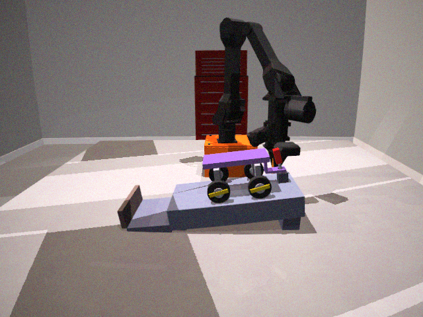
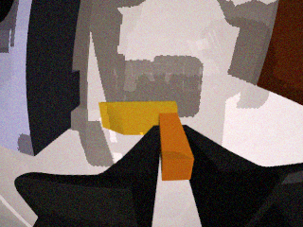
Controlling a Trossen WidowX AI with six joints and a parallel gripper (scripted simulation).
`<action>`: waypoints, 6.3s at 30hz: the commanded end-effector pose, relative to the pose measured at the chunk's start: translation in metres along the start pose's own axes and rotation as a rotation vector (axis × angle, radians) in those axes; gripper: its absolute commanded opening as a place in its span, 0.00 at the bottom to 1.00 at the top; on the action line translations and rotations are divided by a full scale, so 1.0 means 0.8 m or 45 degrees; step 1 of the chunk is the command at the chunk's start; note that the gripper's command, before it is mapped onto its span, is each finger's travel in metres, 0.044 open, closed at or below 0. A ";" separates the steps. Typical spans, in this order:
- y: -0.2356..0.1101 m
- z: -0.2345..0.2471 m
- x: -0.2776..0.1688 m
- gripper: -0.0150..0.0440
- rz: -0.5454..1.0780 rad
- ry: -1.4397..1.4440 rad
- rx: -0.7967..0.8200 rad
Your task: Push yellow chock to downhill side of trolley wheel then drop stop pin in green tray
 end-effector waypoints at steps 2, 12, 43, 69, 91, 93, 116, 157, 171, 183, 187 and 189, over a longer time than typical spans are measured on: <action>-0.021 0.001 0.000 0.25 -0.003 0.007 0.005; -0.068 0.000 -0.001 0.25 -0.003 0.007 0.006; -0.142 0.004 0.000 0.25 -0.003 -0.351 0.005; -0.143 0.004 0.000 0.25 -0.003 -1.468 0.001; -0.140 0.003 0.043 0.25 -0.006 -1.757 -0.002; -0.139 0.002 0.052 0.25 -0.007 -1.760 -0.003; -0.133 -0.004 0.156 0.25 -0.014 -1.763 -0.010; -0.123 -0.023 0.352 0.25 -0.015 -1.763 -0.007; -0.118 -0.010 0.373 0.25 0.056 -1.762 0.113; -0.103 0.007 0.379 0.25 0.055 -1.762 0.114; -0.087 0.009 0.379 0.25 0.055 -1.762 0.114; -0.081 0.009 0.379 0.25 0.055 -1.762 0.114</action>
Point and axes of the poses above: the point midway between the two fingers, 35 mm back from their tips, its own y axis out along the fingers, its own z axis across the jaws, x = y × z, the point moved 5 cm from there along -y, back along the fingers, and after that the axes turned 8 degrees about -y, right-handed, at the moved point
